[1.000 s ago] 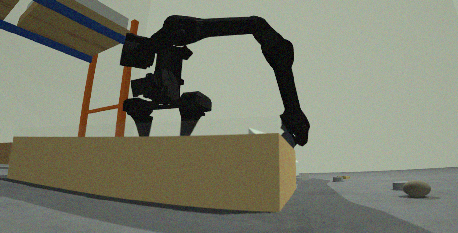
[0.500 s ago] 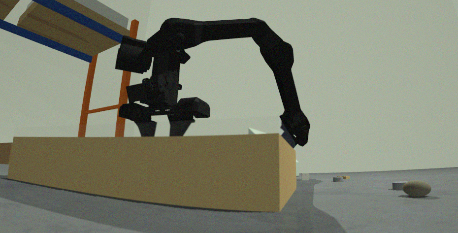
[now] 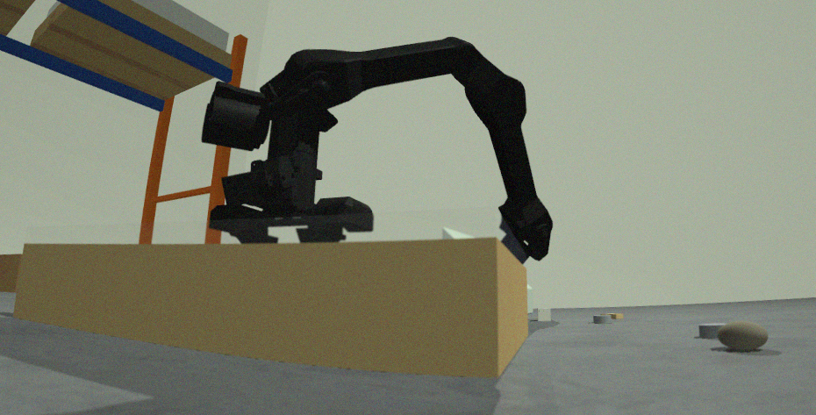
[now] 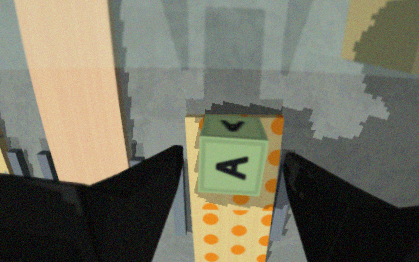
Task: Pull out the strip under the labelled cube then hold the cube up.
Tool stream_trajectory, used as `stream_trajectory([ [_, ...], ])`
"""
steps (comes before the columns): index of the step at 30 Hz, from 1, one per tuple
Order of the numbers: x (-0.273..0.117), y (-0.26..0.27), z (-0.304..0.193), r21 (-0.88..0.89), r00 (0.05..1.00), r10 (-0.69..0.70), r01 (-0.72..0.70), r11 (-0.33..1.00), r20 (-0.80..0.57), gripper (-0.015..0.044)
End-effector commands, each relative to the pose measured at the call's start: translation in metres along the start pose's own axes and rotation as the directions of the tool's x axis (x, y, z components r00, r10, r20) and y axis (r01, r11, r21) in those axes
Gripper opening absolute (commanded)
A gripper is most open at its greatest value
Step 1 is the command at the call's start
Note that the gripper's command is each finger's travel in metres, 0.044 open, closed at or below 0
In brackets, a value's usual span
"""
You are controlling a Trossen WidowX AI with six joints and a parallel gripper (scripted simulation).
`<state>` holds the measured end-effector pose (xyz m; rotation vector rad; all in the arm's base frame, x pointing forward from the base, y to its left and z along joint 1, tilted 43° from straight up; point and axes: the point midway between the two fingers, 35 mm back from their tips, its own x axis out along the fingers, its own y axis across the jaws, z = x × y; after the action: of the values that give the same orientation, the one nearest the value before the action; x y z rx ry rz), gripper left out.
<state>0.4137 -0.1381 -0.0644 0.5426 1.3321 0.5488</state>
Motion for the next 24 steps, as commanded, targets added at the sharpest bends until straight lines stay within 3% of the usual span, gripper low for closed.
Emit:
stream_trajectory([
  [1,0.0072,0.0009,-0.0002,0.005,1.000,0.004,-0.004,1.000,0.000,0.0250],
  [9,0.0160,0.0013,-0.0006,0.005,1.000,0.004,-0.004,1.000,0.000,0.0250],
  [13,0.0135,0.0009,-0.0007,0.000,1.000,0.002,-0.002,1.000,-0.002,0.0145],
  [20,0.0135,0.0009,-0.0007,0.000,1.000,0.002,-0.002,1.000,-0.002,0.0098],
  [24,0.0116,0.0016,-0.0027,0.000,1.000,0.002,-0.002,1.000,-0.002,0.0000],
])
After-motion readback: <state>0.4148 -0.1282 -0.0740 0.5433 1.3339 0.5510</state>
